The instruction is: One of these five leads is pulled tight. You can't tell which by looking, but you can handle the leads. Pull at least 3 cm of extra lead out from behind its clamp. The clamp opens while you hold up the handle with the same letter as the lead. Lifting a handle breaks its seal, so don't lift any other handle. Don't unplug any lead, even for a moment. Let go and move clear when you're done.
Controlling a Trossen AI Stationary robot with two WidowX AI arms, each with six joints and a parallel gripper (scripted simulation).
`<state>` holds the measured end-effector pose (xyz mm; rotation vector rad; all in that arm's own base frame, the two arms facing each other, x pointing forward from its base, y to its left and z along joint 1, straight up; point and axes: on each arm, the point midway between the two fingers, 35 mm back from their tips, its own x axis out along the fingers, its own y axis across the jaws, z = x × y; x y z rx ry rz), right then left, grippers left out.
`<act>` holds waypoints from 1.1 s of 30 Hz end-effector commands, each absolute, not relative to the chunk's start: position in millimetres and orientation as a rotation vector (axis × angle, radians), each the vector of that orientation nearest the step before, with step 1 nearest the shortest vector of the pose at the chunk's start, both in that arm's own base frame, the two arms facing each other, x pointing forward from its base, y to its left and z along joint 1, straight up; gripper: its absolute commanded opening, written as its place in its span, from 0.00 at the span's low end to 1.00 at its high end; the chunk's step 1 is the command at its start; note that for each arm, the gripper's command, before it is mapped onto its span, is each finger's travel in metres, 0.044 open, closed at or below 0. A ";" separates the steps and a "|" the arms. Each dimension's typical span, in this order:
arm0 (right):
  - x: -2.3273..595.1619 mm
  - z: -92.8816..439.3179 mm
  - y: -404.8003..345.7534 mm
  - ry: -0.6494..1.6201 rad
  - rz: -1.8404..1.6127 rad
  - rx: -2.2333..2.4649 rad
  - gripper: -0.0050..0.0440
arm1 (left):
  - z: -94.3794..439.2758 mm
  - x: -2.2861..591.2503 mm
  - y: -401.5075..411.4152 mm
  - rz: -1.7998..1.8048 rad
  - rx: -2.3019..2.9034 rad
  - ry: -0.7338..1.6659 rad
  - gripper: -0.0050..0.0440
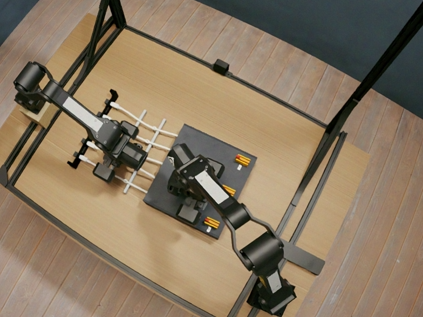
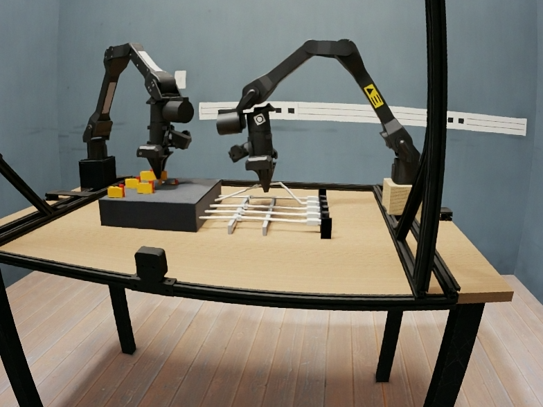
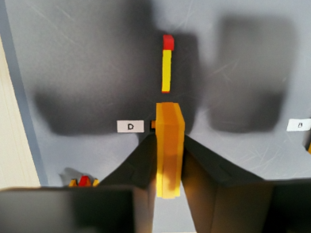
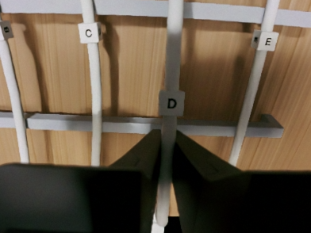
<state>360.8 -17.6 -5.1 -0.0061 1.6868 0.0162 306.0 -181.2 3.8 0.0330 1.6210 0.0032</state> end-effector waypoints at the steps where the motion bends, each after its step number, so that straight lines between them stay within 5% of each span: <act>1: 372.2 20.7 -18.2 1.619 0.013 -0.009 0.00 | 23.5 310.2 -183.7 -0.010 0.020 1.592 0.00; 33: 361.3 35.7 -17.6 1.691 0.016 -0.006 0.00 | 24.4 310.6 -183.9 -0.010 0.019 1.594 0.00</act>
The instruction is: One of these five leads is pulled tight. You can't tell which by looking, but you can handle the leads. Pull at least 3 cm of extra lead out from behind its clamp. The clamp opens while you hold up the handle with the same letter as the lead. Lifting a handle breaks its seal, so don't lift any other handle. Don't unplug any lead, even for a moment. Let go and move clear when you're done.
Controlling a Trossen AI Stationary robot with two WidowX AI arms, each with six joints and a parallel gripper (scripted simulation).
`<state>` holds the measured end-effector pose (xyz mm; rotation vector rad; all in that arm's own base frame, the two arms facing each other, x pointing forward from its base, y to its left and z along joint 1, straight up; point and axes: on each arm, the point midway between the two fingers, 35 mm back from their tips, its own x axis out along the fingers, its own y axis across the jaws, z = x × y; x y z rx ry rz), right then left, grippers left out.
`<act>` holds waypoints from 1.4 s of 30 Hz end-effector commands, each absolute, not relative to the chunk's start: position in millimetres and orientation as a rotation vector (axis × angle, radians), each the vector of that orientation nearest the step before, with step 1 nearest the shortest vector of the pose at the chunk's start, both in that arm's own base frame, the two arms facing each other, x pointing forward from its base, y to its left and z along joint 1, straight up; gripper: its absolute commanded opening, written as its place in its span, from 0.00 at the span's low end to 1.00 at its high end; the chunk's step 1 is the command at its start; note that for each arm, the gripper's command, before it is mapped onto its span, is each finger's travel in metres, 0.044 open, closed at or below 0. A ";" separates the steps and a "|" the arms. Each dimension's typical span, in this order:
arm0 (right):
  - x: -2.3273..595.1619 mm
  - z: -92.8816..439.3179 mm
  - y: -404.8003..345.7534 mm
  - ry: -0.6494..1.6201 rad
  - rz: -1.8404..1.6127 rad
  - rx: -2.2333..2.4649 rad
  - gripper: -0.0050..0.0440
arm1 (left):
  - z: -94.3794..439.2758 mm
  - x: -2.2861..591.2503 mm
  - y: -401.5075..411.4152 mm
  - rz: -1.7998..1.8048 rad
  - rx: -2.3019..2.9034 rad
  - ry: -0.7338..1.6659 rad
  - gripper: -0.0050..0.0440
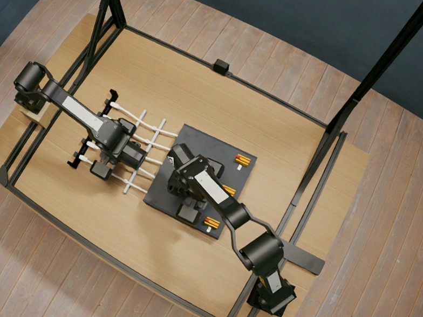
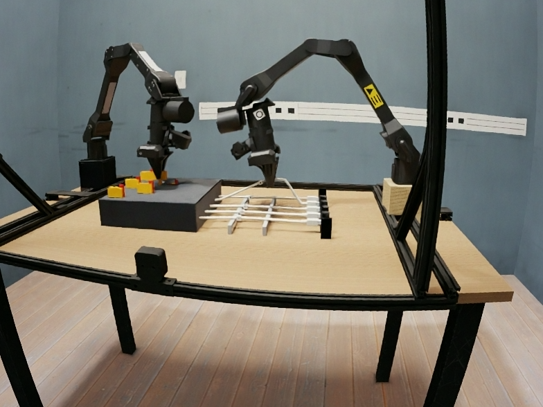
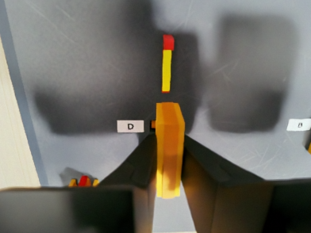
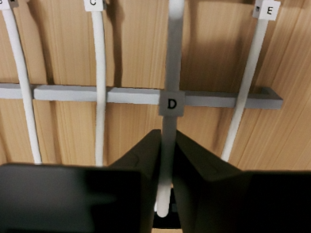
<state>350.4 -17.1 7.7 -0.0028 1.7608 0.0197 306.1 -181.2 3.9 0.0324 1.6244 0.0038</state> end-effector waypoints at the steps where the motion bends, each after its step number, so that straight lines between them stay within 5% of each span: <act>1: 361.3 35.7 -17.6 1.691 0.016 -0.006 0.00 | 24.4 310.6 -183.9 -0.010 0.019 1.594 0.00; 9: 361.3 35.7 -17.6 1.691 0.016 -0.006 0.00 | 24.4 310.6 -183.9 -0.010 0.019 1.594 0.00; 10: 356.0 -31.2 -17.4 1.728 0.018 -0.004 0.00 | 24.5 310.7 -183.9 -0.010 0.019 1.595 0.00; 42: 356.0 -33.1 -17.4 1.684 0.016 -0.006 0.00 | 24.5 310.7 -183.9 -0.010 0.018 1.597 0.00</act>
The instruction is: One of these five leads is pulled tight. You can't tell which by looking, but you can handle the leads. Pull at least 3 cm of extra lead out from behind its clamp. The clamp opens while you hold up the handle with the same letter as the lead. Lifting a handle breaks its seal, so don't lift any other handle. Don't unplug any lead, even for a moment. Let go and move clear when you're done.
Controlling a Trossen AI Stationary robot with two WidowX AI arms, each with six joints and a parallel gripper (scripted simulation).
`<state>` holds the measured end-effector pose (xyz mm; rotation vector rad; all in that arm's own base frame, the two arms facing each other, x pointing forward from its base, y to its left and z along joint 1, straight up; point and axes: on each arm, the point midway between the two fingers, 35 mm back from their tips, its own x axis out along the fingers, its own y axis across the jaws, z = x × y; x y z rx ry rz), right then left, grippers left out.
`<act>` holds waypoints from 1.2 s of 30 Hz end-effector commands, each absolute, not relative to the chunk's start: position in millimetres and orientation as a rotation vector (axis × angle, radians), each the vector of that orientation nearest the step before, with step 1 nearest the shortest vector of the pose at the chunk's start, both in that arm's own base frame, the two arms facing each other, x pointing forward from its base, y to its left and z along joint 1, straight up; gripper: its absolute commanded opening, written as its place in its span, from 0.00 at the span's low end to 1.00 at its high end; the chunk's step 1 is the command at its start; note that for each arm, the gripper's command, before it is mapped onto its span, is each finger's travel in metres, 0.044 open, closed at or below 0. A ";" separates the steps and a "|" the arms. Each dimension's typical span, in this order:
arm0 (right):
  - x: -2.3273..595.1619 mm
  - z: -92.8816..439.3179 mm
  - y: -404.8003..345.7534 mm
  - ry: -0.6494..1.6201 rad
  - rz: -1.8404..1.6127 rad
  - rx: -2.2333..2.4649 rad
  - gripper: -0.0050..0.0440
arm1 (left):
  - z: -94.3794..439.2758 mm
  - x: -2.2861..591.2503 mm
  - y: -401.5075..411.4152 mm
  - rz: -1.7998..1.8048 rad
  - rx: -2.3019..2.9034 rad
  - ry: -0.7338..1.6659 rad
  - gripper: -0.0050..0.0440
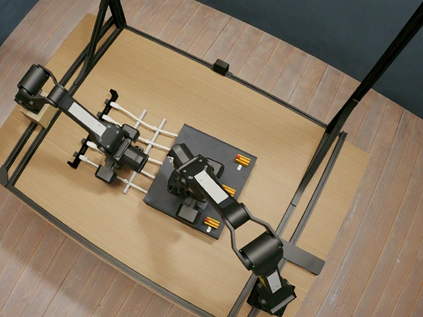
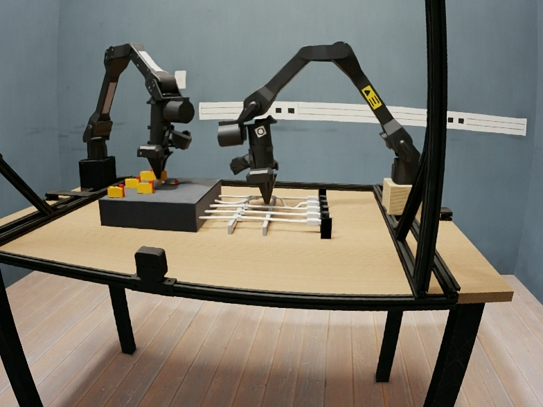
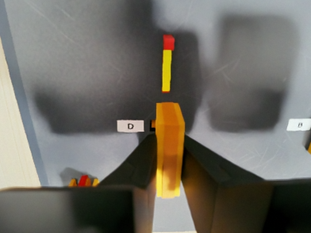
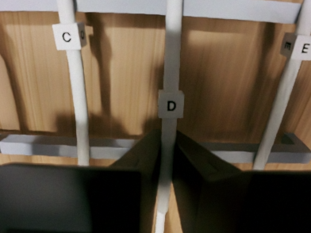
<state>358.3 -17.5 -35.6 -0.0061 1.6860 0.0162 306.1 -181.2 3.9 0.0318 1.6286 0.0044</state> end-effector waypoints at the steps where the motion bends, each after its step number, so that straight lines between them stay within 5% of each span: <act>1: 356.0 -33.1 -17.4 1.684 0.016 -0.006 0.00 | 24.5 310.7 -183.9 -0.010 0.018 1.597 0.00; 35: 362.7 -29.0 -17.7 1.663 0.015 -0.007 0.00 | -5.9 311.1 -184.1 -0.009 0.018 1.601 0.00; 36: 362.9 -29.0 -17.7 1.662 0.015 -0.007 0.53 | -0.3 310.4 -183.6 -0.012 0.019 1.603 0.53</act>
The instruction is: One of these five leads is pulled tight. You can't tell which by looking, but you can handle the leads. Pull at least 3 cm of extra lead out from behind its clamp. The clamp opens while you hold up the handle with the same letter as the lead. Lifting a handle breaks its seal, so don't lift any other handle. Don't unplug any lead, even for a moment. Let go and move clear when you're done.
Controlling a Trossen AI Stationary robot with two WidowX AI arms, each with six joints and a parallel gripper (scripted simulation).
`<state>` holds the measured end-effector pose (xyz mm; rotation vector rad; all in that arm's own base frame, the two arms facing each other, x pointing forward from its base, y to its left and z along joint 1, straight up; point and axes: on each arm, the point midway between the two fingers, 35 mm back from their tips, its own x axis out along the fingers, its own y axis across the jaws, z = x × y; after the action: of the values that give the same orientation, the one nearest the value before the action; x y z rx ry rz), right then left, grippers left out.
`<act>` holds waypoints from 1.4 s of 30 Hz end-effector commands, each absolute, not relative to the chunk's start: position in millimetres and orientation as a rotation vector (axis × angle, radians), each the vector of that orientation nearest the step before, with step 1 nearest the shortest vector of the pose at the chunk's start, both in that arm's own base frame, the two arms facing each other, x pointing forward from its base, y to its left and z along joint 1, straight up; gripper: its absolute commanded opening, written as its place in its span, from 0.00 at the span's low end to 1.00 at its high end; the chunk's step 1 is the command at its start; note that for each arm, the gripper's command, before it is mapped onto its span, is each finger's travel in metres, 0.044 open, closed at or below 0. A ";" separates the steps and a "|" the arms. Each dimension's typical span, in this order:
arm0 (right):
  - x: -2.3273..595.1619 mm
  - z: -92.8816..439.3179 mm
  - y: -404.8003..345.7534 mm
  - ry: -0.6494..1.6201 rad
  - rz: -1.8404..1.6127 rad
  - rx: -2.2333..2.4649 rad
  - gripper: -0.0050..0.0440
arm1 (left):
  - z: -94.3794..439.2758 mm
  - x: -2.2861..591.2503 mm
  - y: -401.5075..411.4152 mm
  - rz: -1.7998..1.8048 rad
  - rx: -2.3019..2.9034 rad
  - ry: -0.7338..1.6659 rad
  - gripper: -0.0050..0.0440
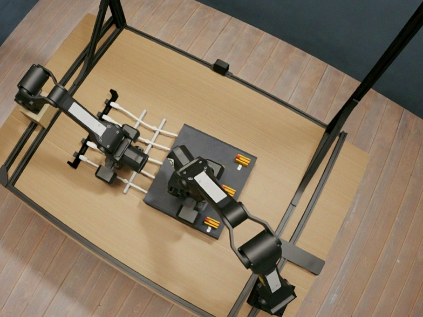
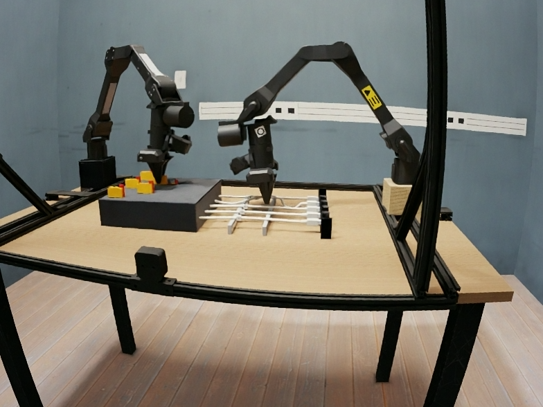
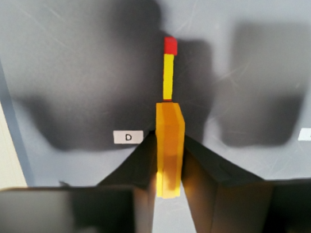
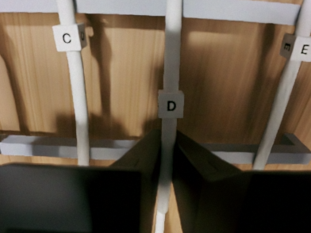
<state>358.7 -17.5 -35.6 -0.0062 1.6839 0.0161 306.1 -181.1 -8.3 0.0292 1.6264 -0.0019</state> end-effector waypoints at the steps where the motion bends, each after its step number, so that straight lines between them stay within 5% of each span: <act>1: 362.9 -29.0 -17.7 1.662 0.015 -0.007 0.53 | -0.3 310.4 -183.6 -0.012 0.019 1.603 0.53; 16: 362.9 -29.0 -17.7 1.662 0.015 -0.007 0.53 | -0.3 310.4 -183.6 -0.012 0.019 1.603 0.53; 31: 363.0 108.9 -17.7 1.662 0.015 -0.007 0.53 | 88.4 310.4 -183.7 -0.013 0.019 1.603 0.53; 42: 362.7 99.8 -17.7 1.659 0.015 -0.007 0.53 | 80.5 309.2 -183.0 -0.006 0.026 1.619 0.53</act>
<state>359.3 -17.5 88.6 -0.0063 1.6796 0.0160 304.0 -180.0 66.9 0.0380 1.6465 0.0068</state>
